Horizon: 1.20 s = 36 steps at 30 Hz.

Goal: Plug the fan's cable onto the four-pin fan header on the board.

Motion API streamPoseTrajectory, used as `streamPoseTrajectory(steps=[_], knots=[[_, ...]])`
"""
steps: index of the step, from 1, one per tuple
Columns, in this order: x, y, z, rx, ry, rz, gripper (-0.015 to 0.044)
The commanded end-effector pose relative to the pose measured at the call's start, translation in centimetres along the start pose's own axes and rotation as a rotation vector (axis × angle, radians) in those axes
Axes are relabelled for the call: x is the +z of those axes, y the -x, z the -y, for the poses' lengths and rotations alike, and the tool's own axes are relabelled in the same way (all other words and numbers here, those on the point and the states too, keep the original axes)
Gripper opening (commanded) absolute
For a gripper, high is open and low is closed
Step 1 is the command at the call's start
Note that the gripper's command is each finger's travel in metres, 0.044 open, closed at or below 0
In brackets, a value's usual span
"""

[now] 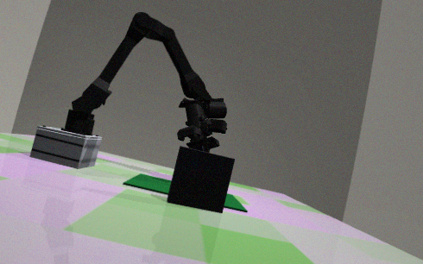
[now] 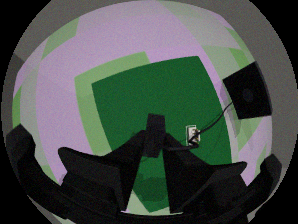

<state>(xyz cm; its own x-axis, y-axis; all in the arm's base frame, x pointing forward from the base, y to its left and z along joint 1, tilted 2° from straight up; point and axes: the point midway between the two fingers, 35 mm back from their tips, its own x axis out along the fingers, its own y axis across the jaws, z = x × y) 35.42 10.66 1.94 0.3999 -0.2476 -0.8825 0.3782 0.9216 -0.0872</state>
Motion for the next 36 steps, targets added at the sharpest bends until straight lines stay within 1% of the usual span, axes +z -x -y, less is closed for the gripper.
streamPoseTrajectory(steps=[1, 36], knots=[[-0.39, -0.39, -0.01, -0.011, 0.018, 0.039, 0.0000], [-1.19, -0.68, -0.93, -0.026, 0.037, 0.352, 0.0000]])
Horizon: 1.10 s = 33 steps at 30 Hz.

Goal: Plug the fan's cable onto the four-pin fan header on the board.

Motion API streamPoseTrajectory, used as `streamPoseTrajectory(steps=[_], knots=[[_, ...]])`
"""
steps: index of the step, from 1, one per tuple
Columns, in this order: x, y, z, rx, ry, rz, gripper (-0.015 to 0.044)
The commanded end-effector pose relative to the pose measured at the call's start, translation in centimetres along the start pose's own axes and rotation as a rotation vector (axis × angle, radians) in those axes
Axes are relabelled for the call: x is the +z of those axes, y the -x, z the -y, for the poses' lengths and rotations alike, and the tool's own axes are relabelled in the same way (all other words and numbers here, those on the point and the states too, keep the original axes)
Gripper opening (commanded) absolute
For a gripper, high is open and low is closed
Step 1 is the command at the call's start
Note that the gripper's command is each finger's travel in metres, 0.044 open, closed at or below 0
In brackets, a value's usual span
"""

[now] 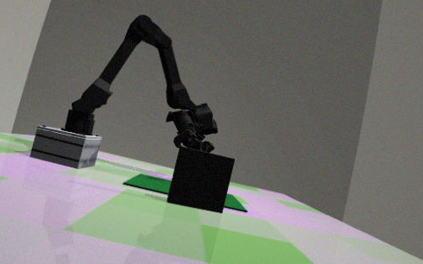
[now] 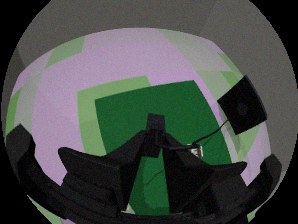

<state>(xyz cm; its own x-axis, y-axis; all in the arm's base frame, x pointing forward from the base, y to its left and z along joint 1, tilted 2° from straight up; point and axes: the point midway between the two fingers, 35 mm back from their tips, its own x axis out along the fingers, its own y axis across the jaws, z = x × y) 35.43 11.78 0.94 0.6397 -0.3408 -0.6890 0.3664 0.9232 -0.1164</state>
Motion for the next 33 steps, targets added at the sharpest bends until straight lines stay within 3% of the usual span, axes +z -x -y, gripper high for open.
streamPoseTrajectory(steps=[1, 33], knots=[[-0.4, 0.1, 0.2, -0.008, 0.011, 0.038, 0.0000], [-1.2, 2.0, 0.8, -0.028, -0.030, 0.299, 0.0000]])
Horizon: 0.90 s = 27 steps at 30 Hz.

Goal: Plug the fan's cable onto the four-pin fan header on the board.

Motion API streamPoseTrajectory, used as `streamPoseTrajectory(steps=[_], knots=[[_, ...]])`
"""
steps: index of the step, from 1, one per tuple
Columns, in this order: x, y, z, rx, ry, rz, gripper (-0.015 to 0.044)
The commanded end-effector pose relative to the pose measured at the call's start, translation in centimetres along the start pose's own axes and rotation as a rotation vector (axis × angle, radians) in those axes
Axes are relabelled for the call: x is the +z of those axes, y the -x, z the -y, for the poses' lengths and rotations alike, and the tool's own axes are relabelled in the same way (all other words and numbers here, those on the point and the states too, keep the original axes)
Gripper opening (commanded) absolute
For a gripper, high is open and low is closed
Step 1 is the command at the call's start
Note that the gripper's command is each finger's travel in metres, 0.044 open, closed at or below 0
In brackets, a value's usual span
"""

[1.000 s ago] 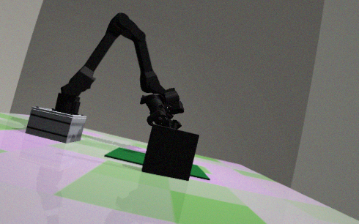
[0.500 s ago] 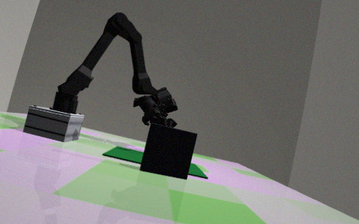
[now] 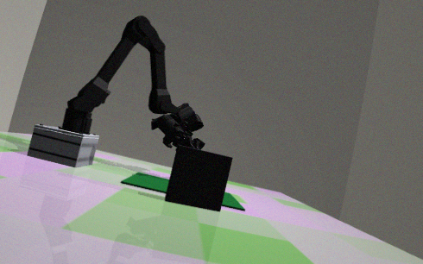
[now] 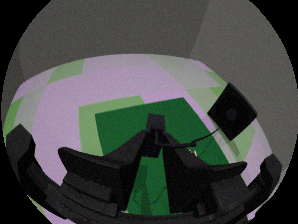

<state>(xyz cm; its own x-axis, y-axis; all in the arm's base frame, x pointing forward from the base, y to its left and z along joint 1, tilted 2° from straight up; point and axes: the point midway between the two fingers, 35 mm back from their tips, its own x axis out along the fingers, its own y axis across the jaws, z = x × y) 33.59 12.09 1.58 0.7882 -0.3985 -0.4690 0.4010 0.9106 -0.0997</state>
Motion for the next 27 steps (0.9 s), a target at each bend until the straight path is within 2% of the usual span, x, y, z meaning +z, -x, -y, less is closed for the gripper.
streamPoseTrajectory(steps=[1, 27], knots=[[-0.3, 0.4, 0.4, -0.008, 0.004, 0.035, 0.0000], [-0.3, 2.9, 2.2, -0.035, -0.064, 0.216, 0.0000]])
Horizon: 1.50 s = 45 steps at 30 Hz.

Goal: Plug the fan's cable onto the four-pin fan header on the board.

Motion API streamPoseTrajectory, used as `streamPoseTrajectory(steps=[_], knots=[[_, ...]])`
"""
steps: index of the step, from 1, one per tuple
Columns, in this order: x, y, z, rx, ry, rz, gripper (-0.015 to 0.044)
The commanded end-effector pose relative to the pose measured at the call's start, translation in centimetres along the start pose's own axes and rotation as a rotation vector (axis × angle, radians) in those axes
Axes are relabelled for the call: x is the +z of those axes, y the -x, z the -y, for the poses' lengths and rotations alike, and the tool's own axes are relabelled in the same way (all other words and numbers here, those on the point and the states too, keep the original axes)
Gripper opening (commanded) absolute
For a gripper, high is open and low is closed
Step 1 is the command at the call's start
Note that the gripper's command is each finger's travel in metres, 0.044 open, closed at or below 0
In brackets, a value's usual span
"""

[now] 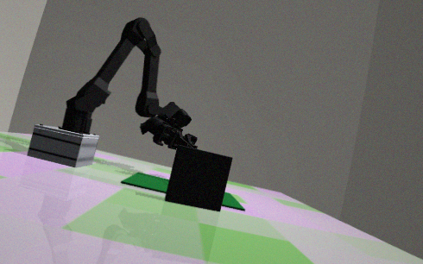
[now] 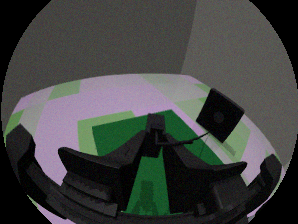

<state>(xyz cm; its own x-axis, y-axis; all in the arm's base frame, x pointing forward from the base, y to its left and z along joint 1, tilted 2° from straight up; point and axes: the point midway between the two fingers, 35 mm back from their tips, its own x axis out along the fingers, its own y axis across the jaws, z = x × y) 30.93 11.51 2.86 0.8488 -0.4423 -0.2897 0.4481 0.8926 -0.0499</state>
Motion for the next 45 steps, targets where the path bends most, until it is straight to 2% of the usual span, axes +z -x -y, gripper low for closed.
streamPoseTrajectory(steps=[1, 14, 45], knots=[[-0.1, 0.5, 0.6, -0.008, -0.001, 0.030, 0.0000], [0.3, 1.8, 1.9, -0.026, -0.042, 0.106, 0.0000], [0.8, 1.8, 1.8, -0.028, -0.040, 0.096, 0.0000]])
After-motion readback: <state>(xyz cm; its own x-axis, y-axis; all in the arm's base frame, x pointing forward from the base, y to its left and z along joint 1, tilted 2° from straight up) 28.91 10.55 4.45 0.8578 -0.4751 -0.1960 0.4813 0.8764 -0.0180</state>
